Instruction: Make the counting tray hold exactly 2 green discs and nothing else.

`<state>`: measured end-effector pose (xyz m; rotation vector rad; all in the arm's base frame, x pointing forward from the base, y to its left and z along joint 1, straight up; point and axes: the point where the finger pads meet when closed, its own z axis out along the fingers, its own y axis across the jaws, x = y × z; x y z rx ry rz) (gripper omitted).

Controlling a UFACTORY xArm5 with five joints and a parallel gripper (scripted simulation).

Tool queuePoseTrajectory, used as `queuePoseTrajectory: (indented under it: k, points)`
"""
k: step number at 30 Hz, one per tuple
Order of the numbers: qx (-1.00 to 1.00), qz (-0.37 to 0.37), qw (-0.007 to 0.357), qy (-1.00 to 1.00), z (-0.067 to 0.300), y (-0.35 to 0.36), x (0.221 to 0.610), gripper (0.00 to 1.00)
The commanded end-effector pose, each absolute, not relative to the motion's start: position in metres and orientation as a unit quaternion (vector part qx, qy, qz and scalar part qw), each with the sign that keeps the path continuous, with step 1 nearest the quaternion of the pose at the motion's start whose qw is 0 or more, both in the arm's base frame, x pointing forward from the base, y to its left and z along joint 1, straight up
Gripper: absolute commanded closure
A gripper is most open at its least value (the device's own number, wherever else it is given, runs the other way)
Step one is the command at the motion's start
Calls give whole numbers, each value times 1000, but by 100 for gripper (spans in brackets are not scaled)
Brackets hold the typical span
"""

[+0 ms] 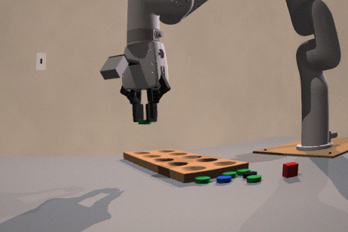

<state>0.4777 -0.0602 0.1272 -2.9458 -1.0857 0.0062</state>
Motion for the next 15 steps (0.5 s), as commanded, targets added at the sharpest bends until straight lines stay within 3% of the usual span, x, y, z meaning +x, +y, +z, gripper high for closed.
queuePoseTrajectory:
  k: [1,15]
  points:
    - [-938,1,1,-347,130,-103,480,100]
    - [-938,1,1,-347,132,-216,459,100]
